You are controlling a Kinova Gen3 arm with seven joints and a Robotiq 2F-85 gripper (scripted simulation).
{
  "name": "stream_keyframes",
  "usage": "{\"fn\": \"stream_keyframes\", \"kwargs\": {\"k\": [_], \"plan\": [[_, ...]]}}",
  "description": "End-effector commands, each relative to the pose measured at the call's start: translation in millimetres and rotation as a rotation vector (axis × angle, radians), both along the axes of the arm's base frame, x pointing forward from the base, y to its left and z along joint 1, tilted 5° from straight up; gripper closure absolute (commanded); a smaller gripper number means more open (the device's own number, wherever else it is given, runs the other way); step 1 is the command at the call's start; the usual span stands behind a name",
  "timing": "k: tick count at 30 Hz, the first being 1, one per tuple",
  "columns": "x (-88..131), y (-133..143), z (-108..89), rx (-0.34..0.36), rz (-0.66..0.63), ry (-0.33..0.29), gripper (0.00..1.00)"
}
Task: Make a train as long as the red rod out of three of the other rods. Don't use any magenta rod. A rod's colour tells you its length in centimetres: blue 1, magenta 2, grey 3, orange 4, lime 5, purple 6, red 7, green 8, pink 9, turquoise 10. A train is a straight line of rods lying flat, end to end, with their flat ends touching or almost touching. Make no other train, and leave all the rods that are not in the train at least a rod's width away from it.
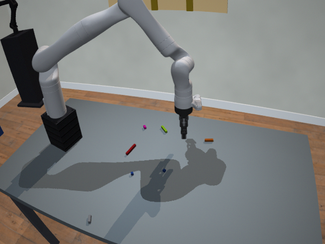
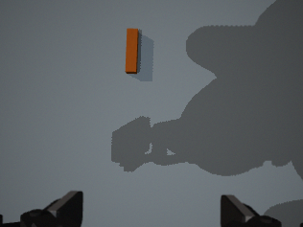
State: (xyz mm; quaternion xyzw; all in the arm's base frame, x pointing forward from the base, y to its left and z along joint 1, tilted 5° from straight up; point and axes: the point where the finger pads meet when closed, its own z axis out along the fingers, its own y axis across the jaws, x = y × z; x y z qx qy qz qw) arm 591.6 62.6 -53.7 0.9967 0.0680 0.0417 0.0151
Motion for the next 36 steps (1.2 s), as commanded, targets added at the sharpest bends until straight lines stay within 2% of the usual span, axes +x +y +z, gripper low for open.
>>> {"fn": "stream_keyframes", "kwargs": {"k": [1, 12, 24, 36], "plan": [[5.9, 5.3, -1.6, -0.001, -0.032, -0.001, 0.0], [21.5, 14.5, -0.6, 0.013, -0.201, -0.005, 0.0], [27.2, 18.2, -0.3, 0.018, -0.265, -0.007, 0.0], [28.0, 18.7, -0.2, 0.019, -0.274, -0.007, 0.0]]}}
